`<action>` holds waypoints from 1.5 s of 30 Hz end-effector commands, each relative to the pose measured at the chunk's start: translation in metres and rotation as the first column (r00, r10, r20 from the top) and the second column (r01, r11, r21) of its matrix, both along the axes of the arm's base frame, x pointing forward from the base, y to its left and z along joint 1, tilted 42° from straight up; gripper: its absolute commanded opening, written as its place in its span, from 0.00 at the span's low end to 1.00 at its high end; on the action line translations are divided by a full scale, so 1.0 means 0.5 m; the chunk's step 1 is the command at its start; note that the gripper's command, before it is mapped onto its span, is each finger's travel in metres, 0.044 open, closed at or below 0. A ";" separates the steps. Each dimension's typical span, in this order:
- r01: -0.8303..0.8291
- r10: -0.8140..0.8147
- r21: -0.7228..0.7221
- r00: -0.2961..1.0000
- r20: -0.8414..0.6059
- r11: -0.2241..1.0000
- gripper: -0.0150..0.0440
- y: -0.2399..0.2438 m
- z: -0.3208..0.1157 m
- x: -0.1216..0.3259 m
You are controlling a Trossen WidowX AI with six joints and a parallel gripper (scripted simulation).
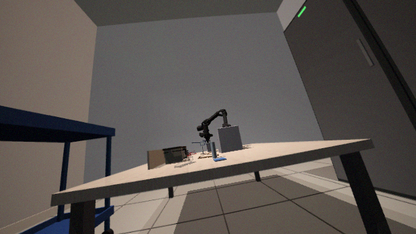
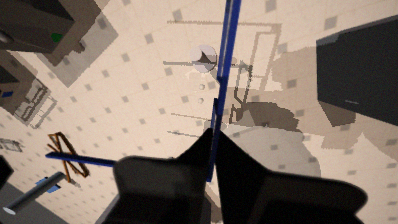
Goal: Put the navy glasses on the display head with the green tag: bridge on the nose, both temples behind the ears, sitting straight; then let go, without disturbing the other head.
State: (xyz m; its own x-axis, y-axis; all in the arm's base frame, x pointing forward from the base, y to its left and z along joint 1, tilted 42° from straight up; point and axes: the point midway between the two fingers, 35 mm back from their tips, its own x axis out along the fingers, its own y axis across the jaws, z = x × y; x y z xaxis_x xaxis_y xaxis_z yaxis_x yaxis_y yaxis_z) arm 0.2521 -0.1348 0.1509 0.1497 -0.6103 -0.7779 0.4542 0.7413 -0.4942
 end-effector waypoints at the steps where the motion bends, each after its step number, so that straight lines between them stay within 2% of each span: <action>1: 0.052 -0.052 0.019 0.998 0.038 0.998 0.25 0.024 -0.020 0.015; 23: 0.342 -0.365 0.133 0.903 0.228 0.930 0.25 0.176 -0.137 0.062; 45: 0.558 -0.606 0.246 0.675 0.422 0.793 0.25 0.324 -0.247 0.042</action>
